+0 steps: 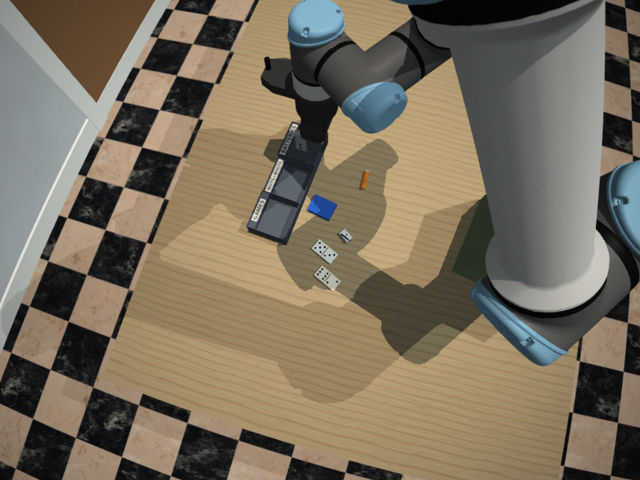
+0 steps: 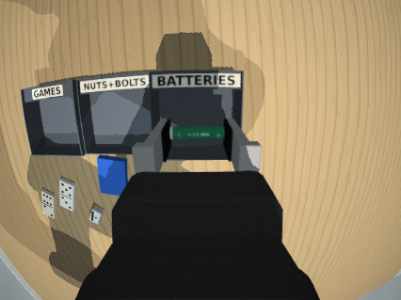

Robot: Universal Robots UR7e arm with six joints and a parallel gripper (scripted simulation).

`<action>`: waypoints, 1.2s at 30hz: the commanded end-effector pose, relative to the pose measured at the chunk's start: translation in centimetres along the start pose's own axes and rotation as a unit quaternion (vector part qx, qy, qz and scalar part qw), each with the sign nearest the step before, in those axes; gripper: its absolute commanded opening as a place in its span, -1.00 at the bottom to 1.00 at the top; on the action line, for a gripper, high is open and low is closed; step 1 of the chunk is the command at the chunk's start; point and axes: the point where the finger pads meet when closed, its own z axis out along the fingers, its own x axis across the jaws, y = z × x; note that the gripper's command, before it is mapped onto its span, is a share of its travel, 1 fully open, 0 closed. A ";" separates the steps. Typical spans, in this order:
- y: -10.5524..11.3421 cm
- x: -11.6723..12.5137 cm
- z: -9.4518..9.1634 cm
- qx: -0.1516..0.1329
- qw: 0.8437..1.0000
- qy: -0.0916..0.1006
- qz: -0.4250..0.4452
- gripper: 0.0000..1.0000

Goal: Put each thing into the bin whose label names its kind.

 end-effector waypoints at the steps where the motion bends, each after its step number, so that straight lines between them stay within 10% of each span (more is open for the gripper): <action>1: 0.0 0.0 0.0 0.001 1.000 0.000 0.001 0.60; 24: 0.0 0.0 1.0 0.001 1.000 0.000 0.001 0.60; 25: 0.0 0.0 0.9 0.000 1.000 0.000 0.001 1.00; 36: 0.0 0.0 0.9 0.001 1.000 0.000 0.001 1.00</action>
